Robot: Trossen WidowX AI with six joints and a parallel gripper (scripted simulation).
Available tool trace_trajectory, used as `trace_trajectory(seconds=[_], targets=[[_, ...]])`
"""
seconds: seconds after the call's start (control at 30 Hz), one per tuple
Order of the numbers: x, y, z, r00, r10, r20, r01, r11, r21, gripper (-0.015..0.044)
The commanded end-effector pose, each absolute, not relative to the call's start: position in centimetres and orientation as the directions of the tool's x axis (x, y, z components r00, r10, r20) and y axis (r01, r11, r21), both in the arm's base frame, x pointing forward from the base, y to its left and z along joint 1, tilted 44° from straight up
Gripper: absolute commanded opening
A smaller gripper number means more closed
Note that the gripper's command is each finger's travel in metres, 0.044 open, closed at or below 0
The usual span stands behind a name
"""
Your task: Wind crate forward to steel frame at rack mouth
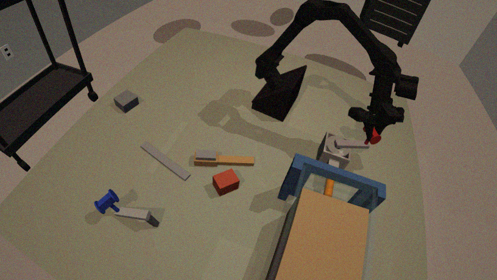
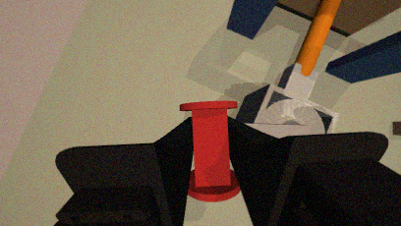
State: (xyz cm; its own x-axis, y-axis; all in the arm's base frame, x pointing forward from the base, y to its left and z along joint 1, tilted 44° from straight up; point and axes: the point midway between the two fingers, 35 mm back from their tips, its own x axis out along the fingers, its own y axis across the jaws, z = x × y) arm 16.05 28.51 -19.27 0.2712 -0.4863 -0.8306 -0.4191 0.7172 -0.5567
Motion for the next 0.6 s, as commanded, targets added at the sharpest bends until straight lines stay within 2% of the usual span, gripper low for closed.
trace_trajectory(seconds=[0.0, 0.57], targets=[[14.9, 28.1, -19.1, 0.254, -0.495, -0.831, -0.431, 0.711, -0.555, 0.0000], [13.5, 27.5, -18.4, 0.253, -0.495, -0.831, -0.432, 0.711, -0.555, 0.0000]])
